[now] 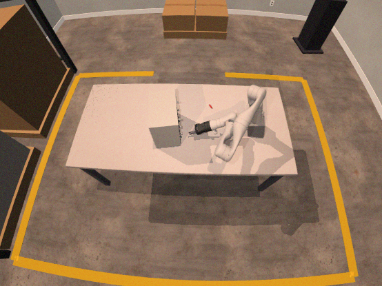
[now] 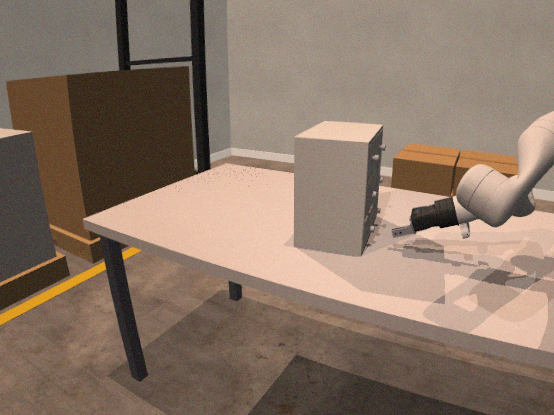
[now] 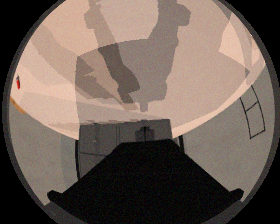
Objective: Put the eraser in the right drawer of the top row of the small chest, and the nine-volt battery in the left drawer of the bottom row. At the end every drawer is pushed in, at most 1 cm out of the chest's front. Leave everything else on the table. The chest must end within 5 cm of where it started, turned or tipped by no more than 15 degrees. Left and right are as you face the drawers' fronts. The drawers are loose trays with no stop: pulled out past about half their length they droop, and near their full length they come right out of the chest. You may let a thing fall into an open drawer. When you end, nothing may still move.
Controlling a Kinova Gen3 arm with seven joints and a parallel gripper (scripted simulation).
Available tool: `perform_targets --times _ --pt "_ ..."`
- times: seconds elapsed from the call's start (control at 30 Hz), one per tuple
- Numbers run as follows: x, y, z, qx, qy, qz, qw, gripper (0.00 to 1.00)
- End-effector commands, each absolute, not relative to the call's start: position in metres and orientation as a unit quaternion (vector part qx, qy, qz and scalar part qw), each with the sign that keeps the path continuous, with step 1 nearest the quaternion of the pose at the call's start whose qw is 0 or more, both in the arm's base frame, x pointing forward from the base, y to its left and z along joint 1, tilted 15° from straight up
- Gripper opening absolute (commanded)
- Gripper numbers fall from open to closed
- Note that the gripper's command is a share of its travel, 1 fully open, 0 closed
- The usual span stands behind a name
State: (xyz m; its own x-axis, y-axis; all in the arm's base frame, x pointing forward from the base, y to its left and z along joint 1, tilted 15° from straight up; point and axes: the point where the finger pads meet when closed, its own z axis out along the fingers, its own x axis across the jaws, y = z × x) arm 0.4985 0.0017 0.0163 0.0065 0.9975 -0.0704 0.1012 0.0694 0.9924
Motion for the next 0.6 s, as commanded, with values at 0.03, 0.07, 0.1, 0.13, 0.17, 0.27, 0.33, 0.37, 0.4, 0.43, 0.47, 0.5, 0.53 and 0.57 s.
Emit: perform_targets --times 0.03,0.07,0.1,0.13,0.17,0.27,0.33,0.37,0.4,0.43,0.47,0.5,0.53,0.57 --pt "0.4975 0.0039 0.0189 0.508 0.539 0.454 0.495 0.00" --pt "0.4974 0.0043 0.0190 0.508 0.539 0.454 0.496 0.00" --pt "0.4973 0.0046 0.0193 0.508 0.539 0.454 0.496 0.00" --pt "0.4973 0.0051 0.0194 0.508 0.539 0.454 0.496 0.00" --pt "0.4972 0.0057 0.0194 0.508 0.539 0.454 0.496 0.00" --pt "0.4969 0.0074 0.0197 0.508 0.538 0.454 0.496 0.00" --pt "0.4966 0.0088 0.0199 0.508 0.538 0.454 0.496 0.00" --pt "0.4965 0.0095 0.0201 0.508 0.538 0.454 0.496 0.00" --pt "0.4964 0.0102 0.0202 0.507 0.538 0.454 0.496 0.00" --pt "0.4963 0.0110 0.0203 0.507 0.538 0.454 0.496 0.00" --pt "0.4961 0.0118 0.0205 0.507 0.538 0.454 0.497 0.00" --pt "0.4960 0.0127 0.0206 0.507 0.538 0.454 0.497 0.00" --pt "0.4960 0.0127 0.0206 0.507 0.538 0.454 0.497 0.00" --pt "0.4960 0.0127 0.0206 0.507 0.538 0.454 0.497 0.00"
